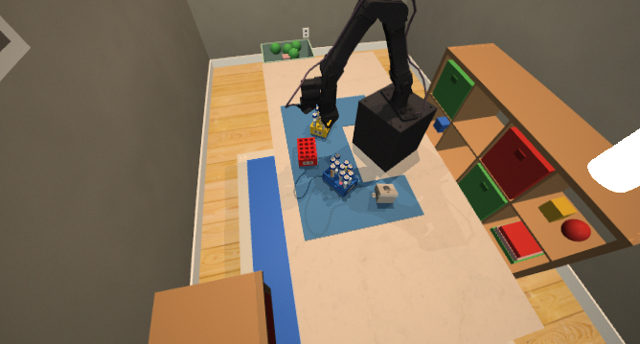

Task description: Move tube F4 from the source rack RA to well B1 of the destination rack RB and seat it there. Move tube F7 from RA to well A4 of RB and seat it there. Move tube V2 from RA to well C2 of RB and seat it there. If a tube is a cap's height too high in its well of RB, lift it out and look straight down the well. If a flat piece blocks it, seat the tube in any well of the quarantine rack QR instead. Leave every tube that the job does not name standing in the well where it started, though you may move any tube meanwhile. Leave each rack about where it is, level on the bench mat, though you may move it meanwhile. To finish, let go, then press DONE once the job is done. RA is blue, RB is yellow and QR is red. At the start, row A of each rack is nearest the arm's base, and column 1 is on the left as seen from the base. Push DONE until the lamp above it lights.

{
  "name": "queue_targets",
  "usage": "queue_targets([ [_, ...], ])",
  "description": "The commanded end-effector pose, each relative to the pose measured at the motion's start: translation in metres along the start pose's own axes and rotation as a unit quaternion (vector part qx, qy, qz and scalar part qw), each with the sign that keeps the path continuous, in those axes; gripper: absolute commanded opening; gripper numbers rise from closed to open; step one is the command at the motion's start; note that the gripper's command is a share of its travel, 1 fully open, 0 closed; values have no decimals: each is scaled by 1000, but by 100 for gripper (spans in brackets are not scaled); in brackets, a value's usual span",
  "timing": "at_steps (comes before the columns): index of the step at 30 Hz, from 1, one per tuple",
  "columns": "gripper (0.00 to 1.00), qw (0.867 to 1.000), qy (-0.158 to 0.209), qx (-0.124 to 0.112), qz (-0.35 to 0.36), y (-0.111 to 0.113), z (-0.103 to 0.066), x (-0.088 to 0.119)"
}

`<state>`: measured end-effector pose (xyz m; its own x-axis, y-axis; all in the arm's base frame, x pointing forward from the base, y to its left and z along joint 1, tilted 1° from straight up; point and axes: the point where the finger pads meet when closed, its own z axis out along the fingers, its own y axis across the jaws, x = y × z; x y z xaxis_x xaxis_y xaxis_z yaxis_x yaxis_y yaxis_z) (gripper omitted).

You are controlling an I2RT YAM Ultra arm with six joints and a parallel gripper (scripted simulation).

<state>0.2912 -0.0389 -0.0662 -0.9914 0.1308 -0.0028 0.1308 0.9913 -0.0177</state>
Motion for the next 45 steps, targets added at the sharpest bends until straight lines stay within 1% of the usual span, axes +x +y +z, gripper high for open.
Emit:
queue_targets([
  [1, 30, 1000, -8, 0, -1, 0, -3, -4],
  [2, 30, 1000, -22, 2, -23, 0, -16, -13],
  [6, 30, 996, -20, 3, -89, 1, -15, -13],
  [8, 30, 992, -13, 3, -123, 1, -11, -10],
  [10, 30, 991, -8, 2, -131, 1, -9, -6],
  [11, 30, 992, -3, 1, -124, -8, -9, 3],
  [12, 30, 992, 0, 0, -124, -14, -8, 6],
  [15, 30, 992, -4, 1, -124, -32, -8, 7],
  [16, 30, 992, -15, 4, -124, -39, -12, -2],
  [18, 30, 992, -15, 4, -124, -39, -12, -2],
  [19, 30, 992, -24, 2, -124, -44, -14, -6],
  [22, 30, 992, -22, 3, -124, -61, -13, -6],
  [26, 30, 992, -5, -3, -124, -82, -6, 4],
  [33, 30, 992, -5, -3, -124, -119, -5, 11],
  [35, 30, 992, -5, -3, -124, -119, -5, 11],
  [37, 30, 992, -6, -3, -124, -126, -5, 12],
  [38, 30, 992, -5, -3, -124, -125, -5, 12],
  [39, 30, 992, 2, -7, -128, -119, -1, 18],
  [41, 30, 991, 5, -9, -134, -111, -2, 23],
  [45, 30, 991, -5, -2, -131, -112, -8, 16],
])
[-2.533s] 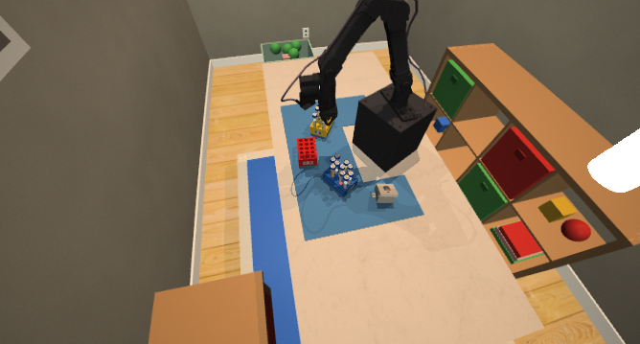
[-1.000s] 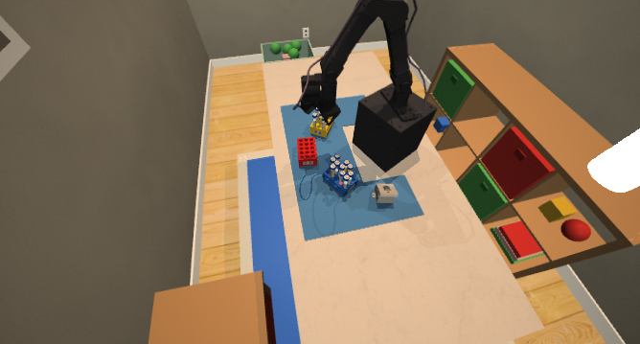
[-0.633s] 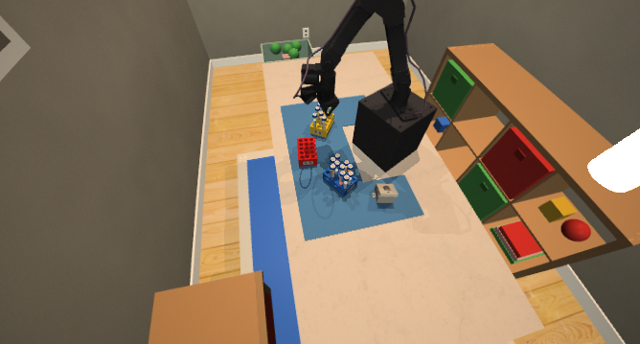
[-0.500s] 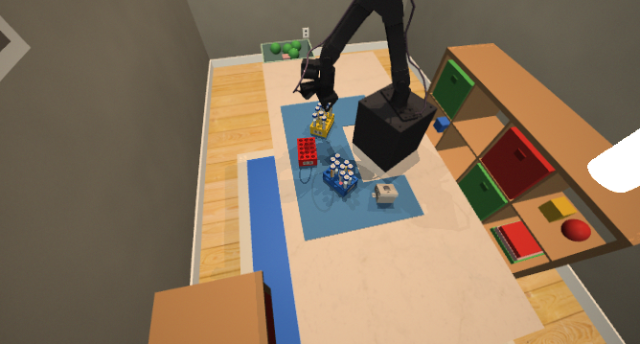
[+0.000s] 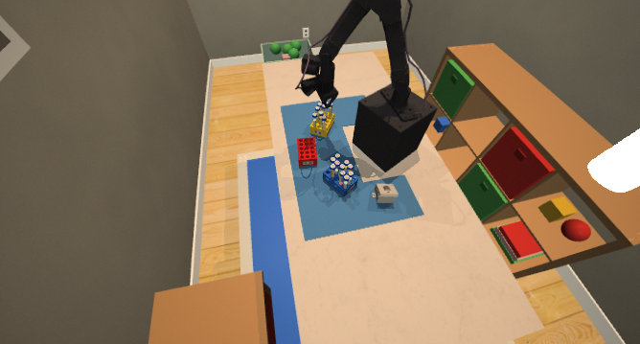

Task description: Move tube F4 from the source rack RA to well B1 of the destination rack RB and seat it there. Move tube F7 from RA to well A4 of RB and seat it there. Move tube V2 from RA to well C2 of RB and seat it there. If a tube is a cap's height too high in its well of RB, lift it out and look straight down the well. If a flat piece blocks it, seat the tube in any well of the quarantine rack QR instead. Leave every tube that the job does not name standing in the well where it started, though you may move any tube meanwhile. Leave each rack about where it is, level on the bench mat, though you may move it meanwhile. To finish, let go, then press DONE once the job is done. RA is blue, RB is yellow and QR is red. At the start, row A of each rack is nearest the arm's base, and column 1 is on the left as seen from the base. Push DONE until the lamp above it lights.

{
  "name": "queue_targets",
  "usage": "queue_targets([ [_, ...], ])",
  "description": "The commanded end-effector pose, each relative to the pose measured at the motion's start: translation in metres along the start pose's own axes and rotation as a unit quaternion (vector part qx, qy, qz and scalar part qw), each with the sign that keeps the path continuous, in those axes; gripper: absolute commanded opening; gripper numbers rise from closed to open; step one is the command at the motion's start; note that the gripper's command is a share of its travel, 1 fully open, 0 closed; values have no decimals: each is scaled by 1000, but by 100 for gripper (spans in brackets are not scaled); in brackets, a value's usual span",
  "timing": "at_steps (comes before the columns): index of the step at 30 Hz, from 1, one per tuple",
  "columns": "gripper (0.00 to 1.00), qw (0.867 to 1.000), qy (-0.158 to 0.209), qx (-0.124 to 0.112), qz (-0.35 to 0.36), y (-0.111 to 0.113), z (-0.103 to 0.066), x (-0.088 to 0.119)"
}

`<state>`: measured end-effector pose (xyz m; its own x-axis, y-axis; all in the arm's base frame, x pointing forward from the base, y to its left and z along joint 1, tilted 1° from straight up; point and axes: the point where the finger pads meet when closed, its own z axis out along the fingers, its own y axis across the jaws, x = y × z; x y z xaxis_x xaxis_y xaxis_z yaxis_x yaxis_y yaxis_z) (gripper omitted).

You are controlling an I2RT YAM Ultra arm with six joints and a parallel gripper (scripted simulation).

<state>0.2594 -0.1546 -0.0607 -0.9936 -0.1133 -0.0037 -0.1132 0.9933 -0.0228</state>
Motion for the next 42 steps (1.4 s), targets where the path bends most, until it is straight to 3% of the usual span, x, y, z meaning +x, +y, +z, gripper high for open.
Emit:
queue_targets([
  [1, 30, 1000, -5, -3, -6, 7, -5, -3],
  [8, 30, 1000, -3, -3, -4, 9, -5, -2],
  [10, 30, 1000, 4, -9, -5, 13, 9, 0],
  [16, 30, 1000, 4, -9, -5, 14, 21, -1],
  [20, 30, 1000, -3, -3, -5, 9, 26, -8],
  [42, 30, 1000, 1, -7, -6, 11, 58, -5],
])
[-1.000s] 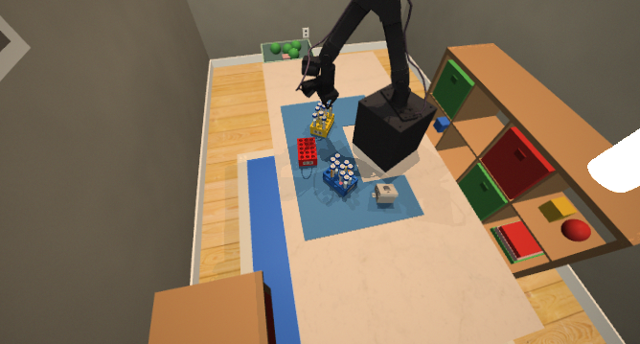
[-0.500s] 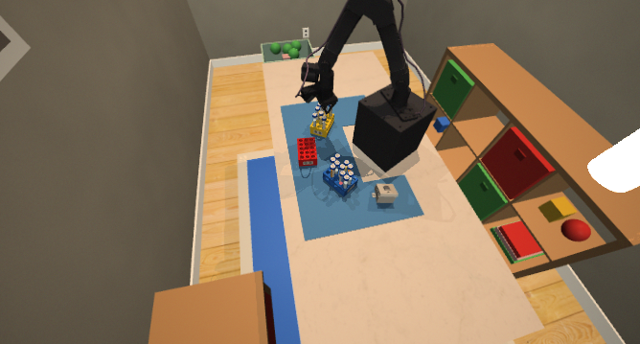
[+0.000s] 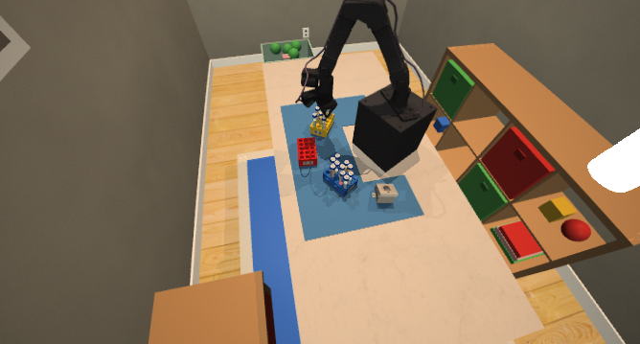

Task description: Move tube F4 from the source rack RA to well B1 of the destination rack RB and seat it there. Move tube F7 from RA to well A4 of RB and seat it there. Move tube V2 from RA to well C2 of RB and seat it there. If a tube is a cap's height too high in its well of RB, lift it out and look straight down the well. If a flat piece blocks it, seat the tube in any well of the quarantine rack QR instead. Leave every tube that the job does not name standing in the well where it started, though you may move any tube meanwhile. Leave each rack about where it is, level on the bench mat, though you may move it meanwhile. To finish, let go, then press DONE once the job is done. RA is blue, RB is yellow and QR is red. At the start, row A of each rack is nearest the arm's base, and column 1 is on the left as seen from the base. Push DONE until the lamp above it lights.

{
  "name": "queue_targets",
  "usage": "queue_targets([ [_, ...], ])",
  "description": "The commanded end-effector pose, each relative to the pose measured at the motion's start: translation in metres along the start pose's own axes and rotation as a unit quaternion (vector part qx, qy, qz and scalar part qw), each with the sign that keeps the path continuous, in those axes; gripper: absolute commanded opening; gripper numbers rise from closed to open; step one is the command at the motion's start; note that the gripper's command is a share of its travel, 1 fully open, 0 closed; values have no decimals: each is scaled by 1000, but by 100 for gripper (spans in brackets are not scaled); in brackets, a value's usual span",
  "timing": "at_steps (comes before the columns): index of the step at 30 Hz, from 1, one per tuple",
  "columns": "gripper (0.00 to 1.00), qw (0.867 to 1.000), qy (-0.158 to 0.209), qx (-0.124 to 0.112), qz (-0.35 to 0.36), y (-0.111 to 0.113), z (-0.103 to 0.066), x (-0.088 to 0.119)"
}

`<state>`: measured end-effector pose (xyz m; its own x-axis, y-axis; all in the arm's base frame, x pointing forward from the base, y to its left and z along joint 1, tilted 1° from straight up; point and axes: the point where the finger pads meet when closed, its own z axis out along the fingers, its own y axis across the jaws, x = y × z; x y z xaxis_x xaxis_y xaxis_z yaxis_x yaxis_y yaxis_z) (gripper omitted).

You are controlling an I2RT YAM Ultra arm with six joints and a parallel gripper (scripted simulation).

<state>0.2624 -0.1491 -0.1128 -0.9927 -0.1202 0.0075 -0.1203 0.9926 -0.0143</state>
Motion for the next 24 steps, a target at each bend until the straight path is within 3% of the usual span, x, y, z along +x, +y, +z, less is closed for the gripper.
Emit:
queue_targets([
  [1, 30, 1000, -4, -2, -2, 5, 6, -2],
  [24, 30, 1000, -1, -4, -3, 9, 13, 3],
])
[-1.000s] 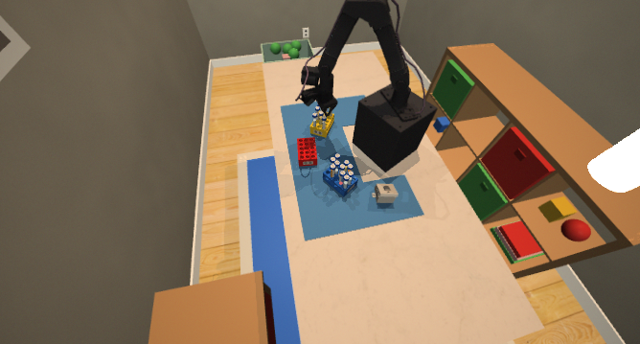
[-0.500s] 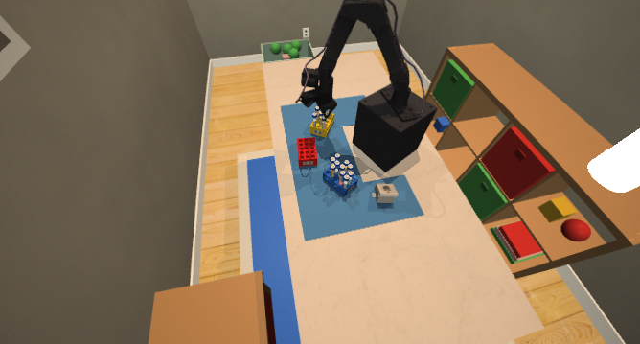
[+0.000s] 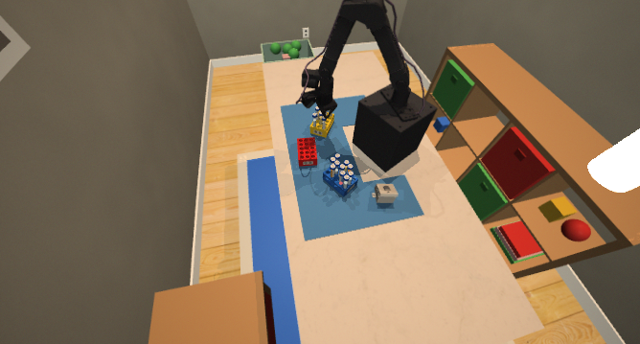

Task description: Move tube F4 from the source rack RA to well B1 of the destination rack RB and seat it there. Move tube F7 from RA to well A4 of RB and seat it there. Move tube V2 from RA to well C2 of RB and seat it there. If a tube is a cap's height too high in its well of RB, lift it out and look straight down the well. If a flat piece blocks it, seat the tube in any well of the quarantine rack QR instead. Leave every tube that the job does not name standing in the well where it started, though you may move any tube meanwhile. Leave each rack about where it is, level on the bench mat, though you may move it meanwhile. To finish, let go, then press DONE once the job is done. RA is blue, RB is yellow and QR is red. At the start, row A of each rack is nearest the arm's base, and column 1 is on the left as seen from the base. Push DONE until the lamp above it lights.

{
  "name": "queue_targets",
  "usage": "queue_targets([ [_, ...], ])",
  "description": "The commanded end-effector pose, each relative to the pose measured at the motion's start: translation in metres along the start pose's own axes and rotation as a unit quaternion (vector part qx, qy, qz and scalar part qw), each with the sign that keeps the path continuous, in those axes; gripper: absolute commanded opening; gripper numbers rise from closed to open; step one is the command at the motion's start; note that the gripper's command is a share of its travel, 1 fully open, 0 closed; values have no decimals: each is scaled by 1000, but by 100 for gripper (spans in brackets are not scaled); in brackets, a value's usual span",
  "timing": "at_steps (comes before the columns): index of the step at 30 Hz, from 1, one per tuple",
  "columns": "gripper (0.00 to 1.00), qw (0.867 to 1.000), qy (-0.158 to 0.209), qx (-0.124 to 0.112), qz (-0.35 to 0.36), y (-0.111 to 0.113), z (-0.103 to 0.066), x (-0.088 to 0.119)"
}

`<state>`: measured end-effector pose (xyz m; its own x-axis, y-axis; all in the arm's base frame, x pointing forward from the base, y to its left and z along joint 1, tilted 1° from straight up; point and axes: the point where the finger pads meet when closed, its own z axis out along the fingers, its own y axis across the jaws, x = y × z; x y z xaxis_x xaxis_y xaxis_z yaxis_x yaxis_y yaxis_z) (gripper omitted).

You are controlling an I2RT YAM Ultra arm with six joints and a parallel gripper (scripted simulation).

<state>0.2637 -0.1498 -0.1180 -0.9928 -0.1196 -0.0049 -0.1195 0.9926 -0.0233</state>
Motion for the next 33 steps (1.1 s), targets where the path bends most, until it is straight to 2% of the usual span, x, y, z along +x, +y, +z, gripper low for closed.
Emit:
queue_targets([
  [1, 30, 1000, 3, -8, -3, 9, 7, 3],
  [15, 30, 1000, 5, -9, -3, 10, 12, 5],
  [17, 30, 1000, -1, -5, -3, 7, 12, -1],
  [33, 30, 1000, -6, -1, -3, 3, 15, -6],
])
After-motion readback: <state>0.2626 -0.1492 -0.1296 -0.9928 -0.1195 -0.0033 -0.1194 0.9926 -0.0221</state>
